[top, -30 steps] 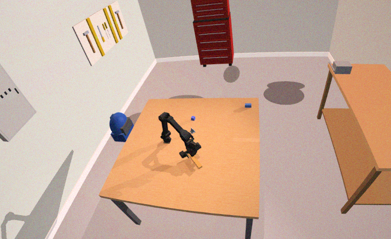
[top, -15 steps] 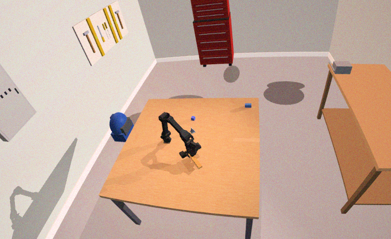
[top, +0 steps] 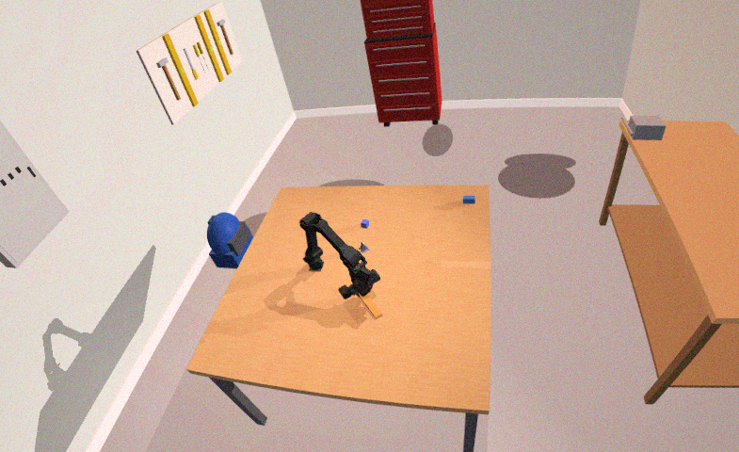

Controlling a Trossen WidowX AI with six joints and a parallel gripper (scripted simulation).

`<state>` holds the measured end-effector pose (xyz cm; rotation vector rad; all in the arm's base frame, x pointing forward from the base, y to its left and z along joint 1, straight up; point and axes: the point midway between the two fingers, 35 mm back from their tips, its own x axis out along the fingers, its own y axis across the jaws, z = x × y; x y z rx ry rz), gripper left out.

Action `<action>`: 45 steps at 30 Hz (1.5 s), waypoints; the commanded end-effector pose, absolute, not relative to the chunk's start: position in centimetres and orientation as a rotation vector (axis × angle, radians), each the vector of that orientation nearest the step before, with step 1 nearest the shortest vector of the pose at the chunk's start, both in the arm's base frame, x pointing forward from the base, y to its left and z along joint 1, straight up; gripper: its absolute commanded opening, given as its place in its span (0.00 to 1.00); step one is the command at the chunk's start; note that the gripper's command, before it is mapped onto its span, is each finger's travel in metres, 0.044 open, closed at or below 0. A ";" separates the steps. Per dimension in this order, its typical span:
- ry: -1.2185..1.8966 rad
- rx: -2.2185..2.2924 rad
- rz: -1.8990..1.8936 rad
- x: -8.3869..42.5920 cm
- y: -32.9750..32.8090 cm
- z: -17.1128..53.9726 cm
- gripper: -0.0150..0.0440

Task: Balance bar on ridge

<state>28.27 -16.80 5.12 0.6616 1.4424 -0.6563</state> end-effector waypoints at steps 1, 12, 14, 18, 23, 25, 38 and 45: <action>1.437 0.659 -0.657 28.4 -16.9 6.1 0.25; 1.437 0.656 -0.657 28.6 -17.0 8.9 0.25; 1.437 0.656 -0.657 28.6 -17.1 9.4 0.25; 1.437 0.655 -0.657 28.6 -17.0 10.4 0.25; 1.437 0.654 -0.657 28.5 -17.0 11.7 0.25; 1.437 0.653 -0.657 28.4 -17.0 12.2 0.25; 1.438 0.651 -0.657 28.0 -16.8 14.9 0.25; 1.458 0.586 -0.590 28.7 -14.7 15.0 0.25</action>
